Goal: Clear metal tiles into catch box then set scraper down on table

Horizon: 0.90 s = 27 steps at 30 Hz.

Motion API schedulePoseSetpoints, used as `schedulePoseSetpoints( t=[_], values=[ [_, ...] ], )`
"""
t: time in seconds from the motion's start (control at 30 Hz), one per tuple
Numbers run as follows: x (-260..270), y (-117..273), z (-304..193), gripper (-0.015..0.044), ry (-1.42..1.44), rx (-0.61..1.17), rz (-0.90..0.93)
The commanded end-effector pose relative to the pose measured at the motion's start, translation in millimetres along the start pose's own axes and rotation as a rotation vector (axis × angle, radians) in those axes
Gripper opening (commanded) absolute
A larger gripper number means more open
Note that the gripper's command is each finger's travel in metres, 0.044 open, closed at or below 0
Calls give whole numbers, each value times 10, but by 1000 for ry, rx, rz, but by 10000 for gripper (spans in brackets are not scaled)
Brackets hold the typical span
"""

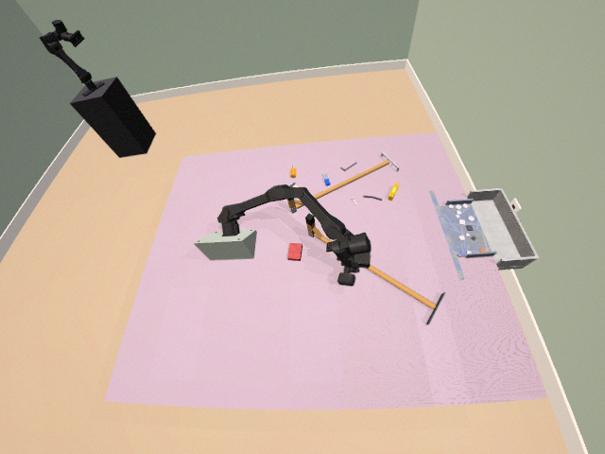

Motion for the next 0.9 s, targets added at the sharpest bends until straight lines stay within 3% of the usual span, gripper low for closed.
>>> schedulePoseSetpoints(
  t=[0.0, 0.87],
  values=[
    [42, -33, 8, 0, -4, 6, -1],
    [273, -71, 110, 0, -4, 6, -1]
  ],
)
Point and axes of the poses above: the point midway between the two fingers, 35 mm back from their tips, its own y axis back along the fingers, its own x axis across the jaws, z = x × y, the point moved 10 cm from there along y, back along the fingers, and after that the axes turned 3 degrees about y, right-handed, at the moved point
